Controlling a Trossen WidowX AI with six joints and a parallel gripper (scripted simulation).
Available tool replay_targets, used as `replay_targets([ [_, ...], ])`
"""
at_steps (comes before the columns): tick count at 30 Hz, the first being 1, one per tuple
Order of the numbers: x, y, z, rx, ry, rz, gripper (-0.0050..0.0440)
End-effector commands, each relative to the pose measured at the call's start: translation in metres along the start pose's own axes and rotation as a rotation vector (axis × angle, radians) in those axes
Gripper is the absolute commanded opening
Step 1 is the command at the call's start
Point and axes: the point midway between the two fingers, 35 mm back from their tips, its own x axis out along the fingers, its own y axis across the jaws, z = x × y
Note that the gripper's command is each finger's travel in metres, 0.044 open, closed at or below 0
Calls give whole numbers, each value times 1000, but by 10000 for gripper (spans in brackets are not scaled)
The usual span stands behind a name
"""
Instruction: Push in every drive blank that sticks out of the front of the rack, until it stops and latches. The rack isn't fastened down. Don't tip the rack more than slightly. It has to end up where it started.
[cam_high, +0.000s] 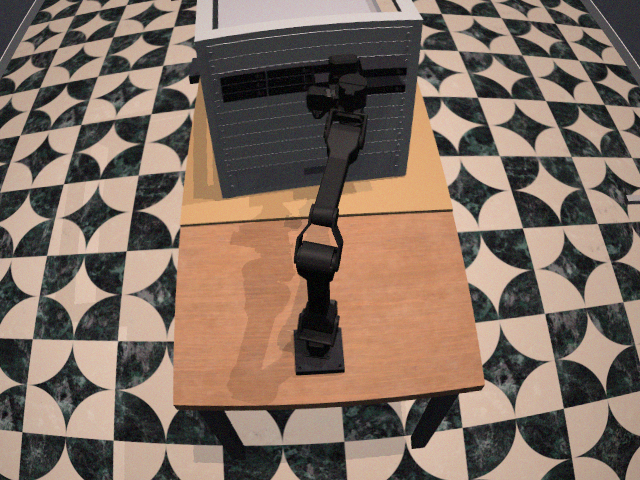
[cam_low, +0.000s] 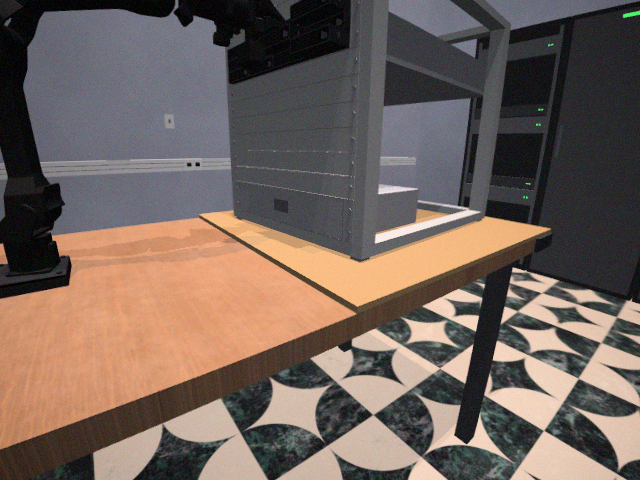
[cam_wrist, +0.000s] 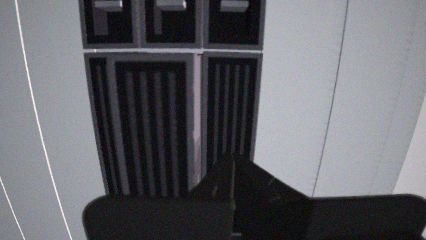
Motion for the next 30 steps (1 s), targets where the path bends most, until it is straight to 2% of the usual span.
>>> replay_targets([
  [1,1,-6,0,-9,3,-12,-50],
  [30,6,-4,0,-9,3,-12,-50],
])
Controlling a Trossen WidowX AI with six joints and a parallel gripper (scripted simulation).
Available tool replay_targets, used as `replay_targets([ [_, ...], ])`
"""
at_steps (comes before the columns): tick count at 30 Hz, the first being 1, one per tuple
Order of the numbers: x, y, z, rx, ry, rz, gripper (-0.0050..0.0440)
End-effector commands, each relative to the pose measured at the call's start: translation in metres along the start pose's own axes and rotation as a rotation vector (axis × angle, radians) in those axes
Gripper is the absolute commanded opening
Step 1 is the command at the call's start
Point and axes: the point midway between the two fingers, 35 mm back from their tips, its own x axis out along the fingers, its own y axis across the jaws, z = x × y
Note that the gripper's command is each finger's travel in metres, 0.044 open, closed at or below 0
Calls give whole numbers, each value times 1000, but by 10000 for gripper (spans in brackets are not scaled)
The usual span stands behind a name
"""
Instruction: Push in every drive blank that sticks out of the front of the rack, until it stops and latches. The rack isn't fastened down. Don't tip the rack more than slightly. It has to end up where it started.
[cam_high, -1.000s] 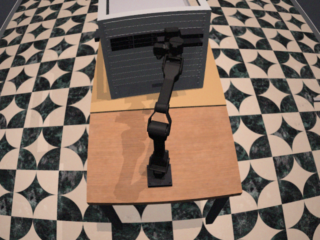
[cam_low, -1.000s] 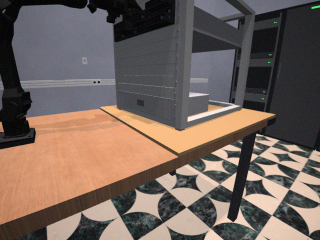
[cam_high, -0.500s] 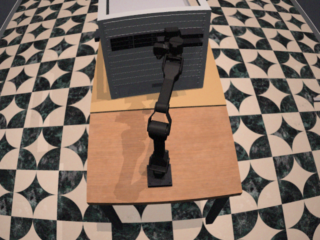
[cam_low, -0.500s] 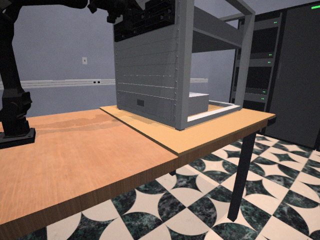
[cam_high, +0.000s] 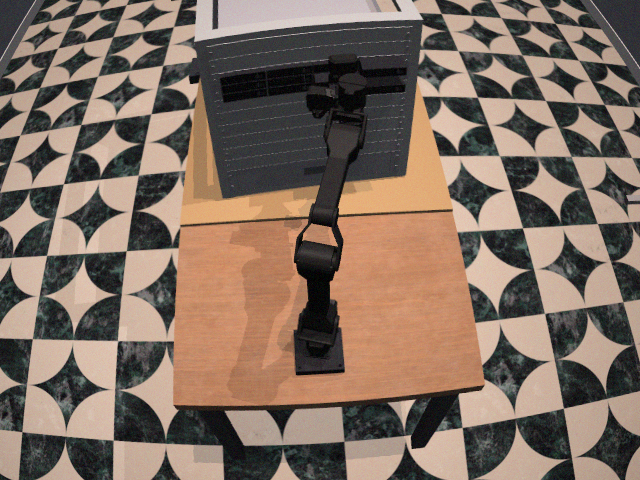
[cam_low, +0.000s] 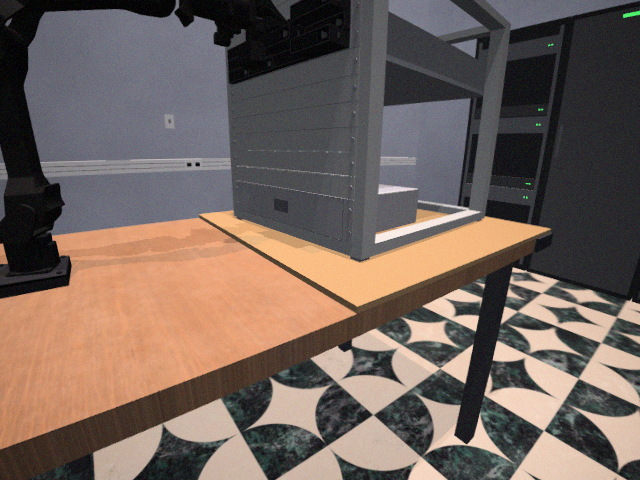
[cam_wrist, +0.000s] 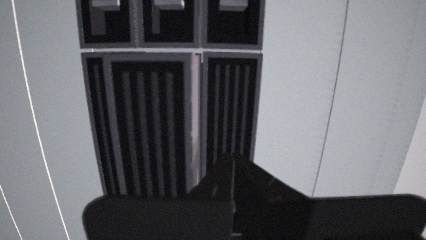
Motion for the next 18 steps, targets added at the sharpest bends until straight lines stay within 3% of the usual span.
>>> replay_targets([
  [1,5,-3,0,-8,2,-10,-50],
  [14,5,-3,0,-8,2,-10,-50],
  [18,-4,-3,0,-8,2,-10,-50],
])
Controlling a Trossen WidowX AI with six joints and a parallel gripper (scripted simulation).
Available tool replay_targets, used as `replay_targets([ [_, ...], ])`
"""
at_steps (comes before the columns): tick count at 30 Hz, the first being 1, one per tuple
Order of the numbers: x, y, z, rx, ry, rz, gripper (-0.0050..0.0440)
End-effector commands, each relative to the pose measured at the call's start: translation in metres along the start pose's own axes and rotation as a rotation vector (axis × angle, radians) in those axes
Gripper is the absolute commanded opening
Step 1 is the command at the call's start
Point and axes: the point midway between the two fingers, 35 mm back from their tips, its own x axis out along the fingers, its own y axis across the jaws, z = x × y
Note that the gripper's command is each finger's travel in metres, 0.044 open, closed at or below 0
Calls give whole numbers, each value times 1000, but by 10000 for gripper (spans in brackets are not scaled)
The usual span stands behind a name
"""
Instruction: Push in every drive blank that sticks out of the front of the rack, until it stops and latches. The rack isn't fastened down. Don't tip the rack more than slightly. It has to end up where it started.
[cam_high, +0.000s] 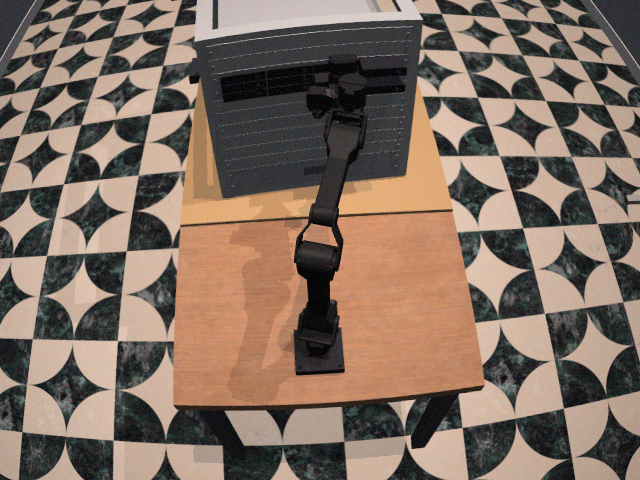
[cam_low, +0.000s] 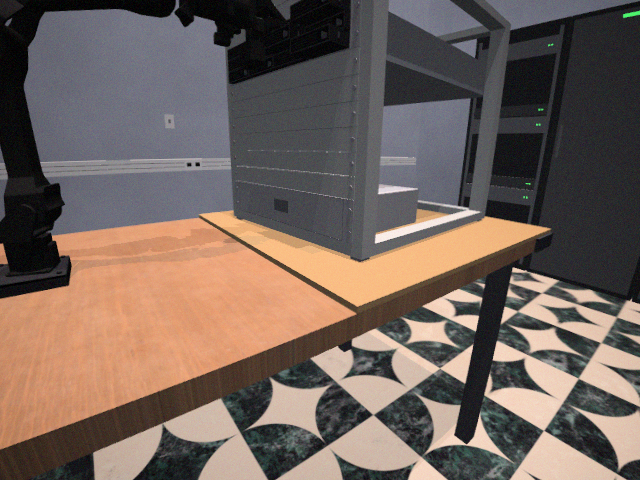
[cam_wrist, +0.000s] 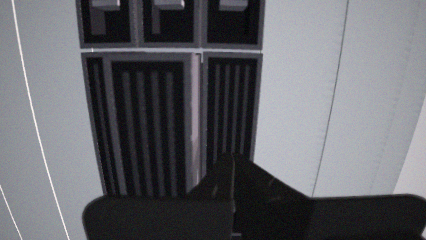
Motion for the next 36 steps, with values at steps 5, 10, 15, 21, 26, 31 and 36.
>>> replay_targets([
  [5,-21,-3,0,-8,2,-10,-50],
  [10,-50,-2,0,-8,2,-10,-50],
  [15,-55,-1,0,-8,2,-10,-50],
  [21,-55,-1,0,-8,2,-10,-50],
  [26,-55,-1,0,-8,2,-10,-50],
  [31,-56,0,0,-8,2,-10,-50],
  [36,-59,8,1,-8,2,-10,-50],
])
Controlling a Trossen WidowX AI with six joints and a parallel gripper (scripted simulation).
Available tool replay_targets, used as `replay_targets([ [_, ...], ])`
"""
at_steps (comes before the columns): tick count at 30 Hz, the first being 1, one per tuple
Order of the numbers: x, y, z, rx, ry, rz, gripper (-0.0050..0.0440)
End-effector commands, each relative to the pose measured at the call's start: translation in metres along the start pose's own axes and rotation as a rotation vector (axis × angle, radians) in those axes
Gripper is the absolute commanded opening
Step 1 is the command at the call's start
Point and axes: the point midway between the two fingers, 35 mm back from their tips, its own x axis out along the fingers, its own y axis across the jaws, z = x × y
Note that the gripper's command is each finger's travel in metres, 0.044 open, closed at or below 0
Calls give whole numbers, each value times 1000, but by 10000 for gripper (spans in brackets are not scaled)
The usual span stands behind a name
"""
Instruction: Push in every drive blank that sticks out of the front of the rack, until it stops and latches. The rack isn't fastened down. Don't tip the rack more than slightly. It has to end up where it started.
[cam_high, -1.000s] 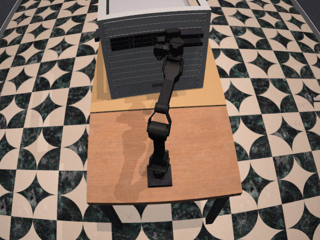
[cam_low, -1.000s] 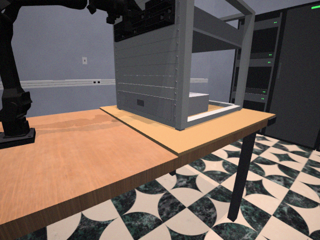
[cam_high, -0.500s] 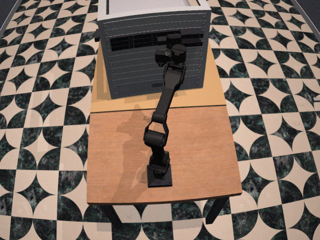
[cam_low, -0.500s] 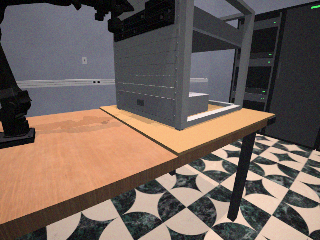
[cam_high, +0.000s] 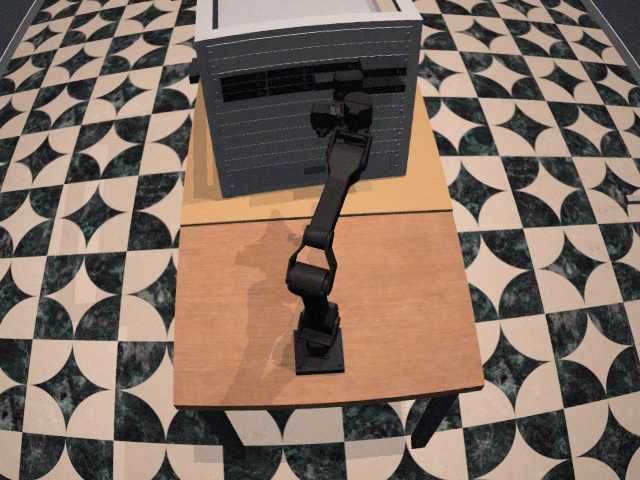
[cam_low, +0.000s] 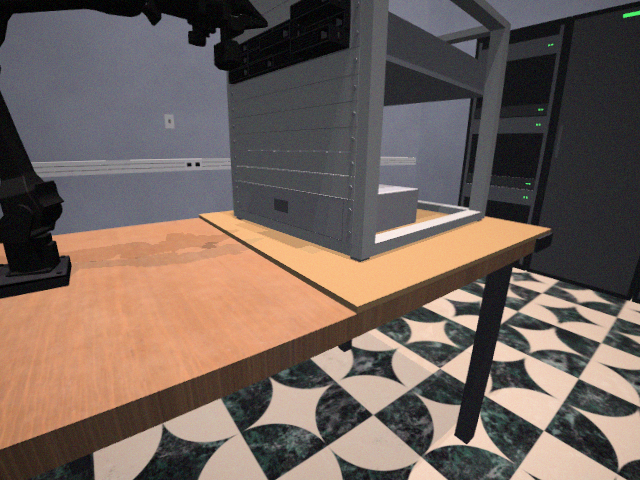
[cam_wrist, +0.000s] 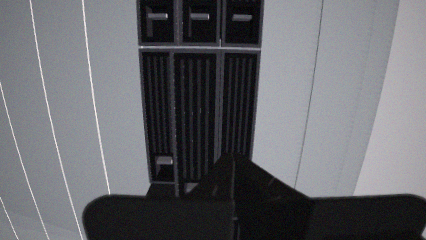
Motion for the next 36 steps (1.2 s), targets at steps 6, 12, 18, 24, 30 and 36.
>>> replay_targets([
  [6,-15,12,4,-11,-1,-18,-50],
  [12,-8,13,4,-11,-1,-18,-50],
  [18,2,12,4,-11,-1,-18,-50],
  [24,2,12,4,-11,-1,-18,-50],
  [30,2,12,4,-11,-1,-18,-50],
  [36,3,12,4,-11,-1,-18,-50],
])
